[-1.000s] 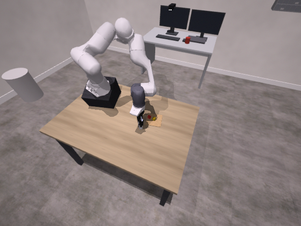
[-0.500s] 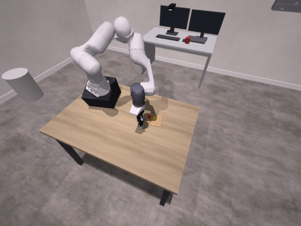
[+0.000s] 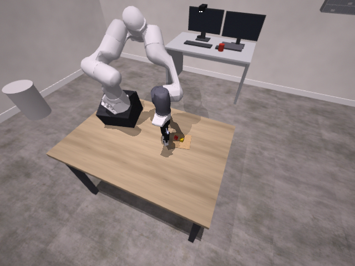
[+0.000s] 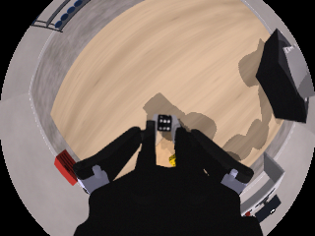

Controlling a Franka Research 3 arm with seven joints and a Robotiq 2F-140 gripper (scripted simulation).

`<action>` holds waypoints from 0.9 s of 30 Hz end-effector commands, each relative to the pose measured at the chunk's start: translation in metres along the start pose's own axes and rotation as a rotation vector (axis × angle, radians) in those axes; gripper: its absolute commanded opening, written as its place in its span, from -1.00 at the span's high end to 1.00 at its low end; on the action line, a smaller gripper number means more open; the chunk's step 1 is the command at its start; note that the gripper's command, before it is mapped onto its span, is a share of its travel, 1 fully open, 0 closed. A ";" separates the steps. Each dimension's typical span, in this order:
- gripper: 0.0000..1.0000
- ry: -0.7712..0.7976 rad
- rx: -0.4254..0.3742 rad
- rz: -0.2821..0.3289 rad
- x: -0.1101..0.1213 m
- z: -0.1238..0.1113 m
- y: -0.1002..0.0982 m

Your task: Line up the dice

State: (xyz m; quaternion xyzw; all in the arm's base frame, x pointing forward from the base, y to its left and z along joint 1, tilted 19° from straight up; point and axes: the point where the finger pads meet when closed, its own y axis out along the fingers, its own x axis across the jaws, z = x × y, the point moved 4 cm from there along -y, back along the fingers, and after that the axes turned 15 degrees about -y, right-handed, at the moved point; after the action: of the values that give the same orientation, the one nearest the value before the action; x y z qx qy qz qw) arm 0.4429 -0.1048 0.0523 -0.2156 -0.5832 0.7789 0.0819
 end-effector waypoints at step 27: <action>0.75 0.278 0.000 -0.017 -0.018 -0.052 -0.016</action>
State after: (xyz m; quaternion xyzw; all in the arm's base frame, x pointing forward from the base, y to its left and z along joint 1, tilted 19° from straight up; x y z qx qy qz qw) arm 0.4791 -0.0638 0.0631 -0.2716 -0.5819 0.7572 0.1194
